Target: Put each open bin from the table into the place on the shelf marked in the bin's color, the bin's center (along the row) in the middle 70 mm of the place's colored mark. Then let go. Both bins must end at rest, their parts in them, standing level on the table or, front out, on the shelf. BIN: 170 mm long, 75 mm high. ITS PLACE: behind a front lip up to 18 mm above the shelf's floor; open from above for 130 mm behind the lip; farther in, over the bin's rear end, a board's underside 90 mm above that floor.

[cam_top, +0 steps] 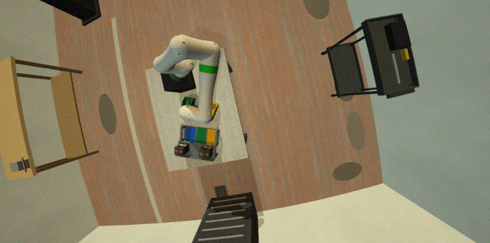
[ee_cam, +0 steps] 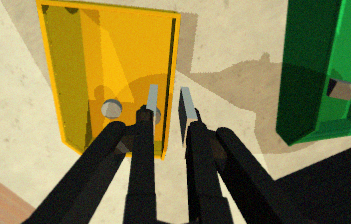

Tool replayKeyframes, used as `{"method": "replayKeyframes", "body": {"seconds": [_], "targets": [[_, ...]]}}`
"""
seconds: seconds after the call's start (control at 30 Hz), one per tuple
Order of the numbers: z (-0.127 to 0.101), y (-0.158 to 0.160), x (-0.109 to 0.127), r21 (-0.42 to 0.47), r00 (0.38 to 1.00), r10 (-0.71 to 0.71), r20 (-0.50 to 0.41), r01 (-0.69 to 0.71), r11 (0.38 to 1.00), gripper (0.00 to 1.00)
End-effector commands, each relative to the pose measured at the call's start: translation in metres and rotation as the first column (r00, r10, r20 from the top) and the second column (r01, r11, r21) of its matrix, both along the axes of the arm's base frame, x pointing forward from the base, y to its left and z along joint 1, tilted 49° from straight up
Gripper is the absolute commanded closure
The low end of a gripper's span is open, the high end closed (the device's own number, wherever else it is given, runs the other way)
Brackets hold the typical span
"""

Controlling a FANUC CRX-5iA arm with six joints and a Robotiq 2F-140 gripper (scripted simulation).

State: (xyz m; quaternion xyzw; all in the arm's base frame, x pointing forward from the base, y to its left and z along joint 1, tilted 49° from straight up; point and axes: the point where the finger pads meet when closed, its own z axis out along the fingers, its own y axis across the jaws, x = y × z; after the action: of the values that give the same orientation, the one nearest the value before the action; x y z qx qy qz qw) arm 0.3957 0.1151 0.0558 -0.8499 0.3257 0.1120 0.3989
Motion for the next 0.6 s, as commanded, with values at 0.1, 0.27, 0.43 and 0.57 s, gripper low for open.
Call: {"method": "replayKeyframes", "body": {"seconds": [0.1,0.27,0.43,0.57], "targets": [[0.0001,-0.0002,0.0001,0.0,1.0,0.0,0.0,0.0,1.0,0.85],[0.0001,-0.0002,0.0001,0.0,1.0,0.0,0.0,0.0,1.0,1.0],[0.0,-0.0002,0.0001,0.0,1.0,0.0,0.0,0.0,1.0,1.0],[0.0,-0.0002,0.0001,0.0,1.0,0.0,0.0,0.0,1.0,1.0]]}}
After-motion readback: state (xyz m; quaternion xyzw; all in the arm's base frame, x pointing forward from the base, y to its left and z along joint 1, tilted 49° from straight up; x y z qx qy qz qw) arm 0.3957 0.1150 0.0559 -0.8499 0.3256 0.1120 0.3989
